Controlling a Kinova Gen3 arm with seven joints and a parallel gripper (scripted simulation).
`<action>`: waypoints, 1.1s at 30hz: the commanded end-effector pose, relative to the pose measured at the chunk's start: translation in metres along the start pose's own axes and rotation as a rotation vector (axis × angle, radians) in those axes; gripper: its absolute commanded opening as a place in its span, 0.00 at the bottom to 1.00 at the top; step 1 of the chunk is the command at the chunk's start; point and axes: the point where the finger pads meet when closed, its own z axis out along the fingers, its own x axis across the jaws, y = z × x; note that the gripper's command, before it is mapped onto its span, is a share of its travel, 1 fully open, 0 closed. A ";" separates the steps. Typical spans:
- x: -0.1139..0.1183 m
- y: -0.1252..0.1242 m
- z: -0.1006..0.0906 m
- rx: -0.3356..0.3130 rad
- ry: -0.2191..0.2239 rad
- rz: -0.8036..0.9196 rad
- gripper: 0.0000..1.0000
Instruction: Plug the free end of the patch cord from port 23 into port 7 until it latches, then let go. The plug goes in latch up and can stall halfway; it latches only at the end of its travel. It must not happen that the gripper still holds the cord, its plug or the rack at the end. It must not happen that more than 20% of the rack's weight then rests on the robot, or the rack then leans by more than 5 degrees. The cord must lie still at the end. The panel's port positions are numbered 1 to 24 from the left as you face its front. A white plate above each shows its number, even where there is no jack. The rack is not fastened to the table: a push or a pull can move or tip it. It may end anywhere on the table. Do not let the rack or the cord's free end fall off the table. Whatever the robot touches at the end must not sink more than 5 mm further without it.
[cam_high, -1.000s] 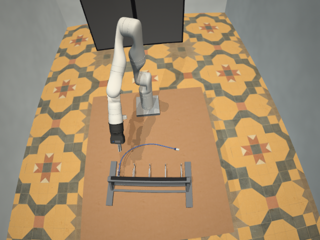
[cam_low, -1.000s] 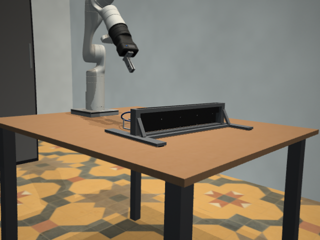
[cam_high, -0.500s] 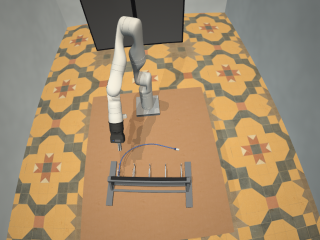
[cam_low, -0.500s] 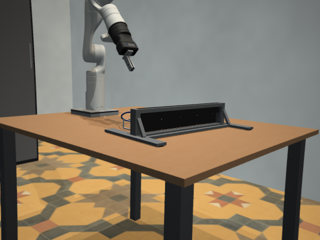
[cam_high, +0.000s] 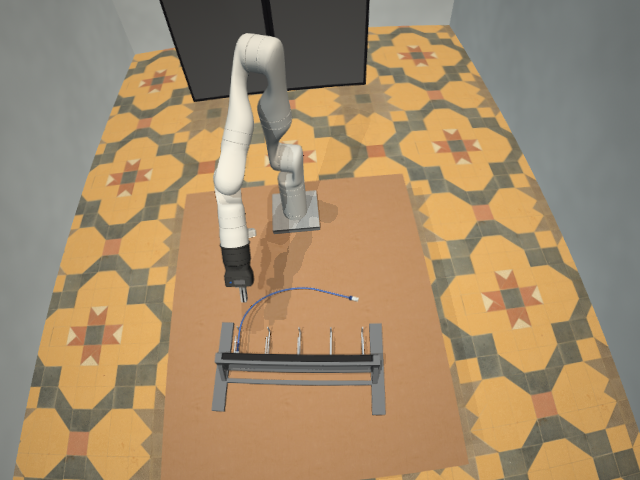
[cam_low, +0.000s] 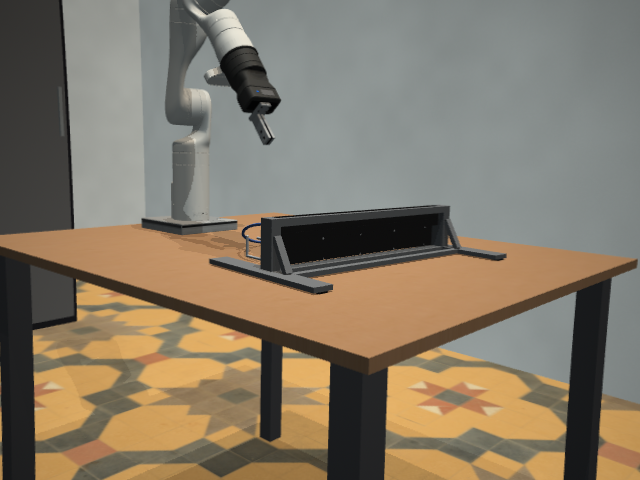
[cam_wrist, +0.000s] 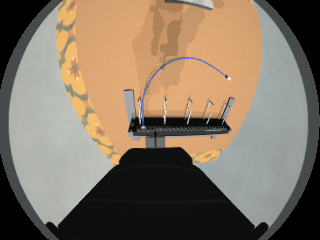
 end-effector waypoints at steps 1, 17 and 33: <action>0.024 -0.001 0.008 0.025 0.047 -0.042 0.00; 0.156 -0.037 0.044 0.213 0.278 -0.404 0.00; 0.260 -0.111 0.054 0.449 0.426 -0.851 0.00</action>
